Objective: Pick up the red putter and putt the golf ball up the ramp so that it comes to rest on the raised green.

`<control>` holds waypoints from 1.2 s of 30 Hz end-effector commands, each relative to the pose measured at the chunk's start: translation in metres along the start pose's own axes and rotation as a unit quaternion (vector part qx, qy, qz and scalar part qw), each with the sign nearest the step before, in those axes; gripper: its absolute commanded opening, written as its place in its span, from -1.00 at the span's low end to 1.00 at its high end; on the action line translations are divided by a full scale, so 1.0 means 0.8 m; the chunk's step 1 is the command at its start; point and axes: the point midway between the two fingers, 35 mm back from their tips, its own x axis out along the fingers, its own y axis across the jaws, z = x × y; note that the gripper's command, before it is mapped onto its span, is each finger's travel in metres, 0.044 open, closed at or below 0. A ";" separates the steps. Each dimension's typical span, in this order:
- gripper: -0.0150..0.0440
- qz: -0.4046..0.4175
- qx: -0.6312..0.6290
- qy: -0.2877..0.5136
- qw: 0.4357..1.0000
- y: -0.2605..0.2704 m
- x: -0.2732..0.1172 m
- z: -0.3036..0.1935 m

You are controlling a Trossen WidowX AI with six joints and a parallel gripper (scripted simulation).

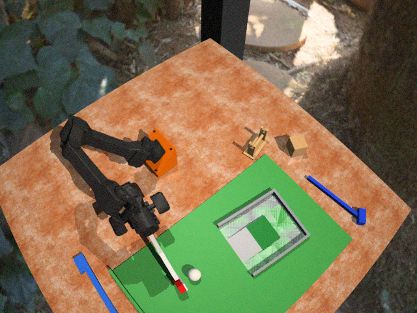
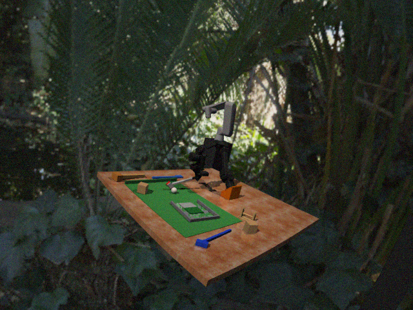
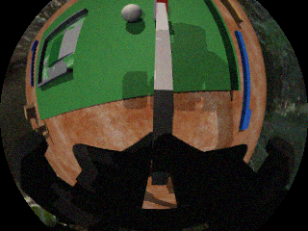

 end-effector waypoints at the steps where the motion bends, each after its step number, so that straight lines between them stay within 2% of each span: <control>1: -0.49 0.000 0.001 -0.001 1.000 0.000 -0.001 0.001; 9: -0.49 0.001 0.001 -0.001 1.000 -0.004 -0.001 0.001; 17: -0.49 0.000 0.001 -0.005 1.000 -0.037 0.003 0.001; 26: -0.49 0.000 0.000 0.000 1.000 -0.032 0.005 0.001; 36: -0.49 0.008 0.000 -0.001 1.000 0.116 0.004 0.004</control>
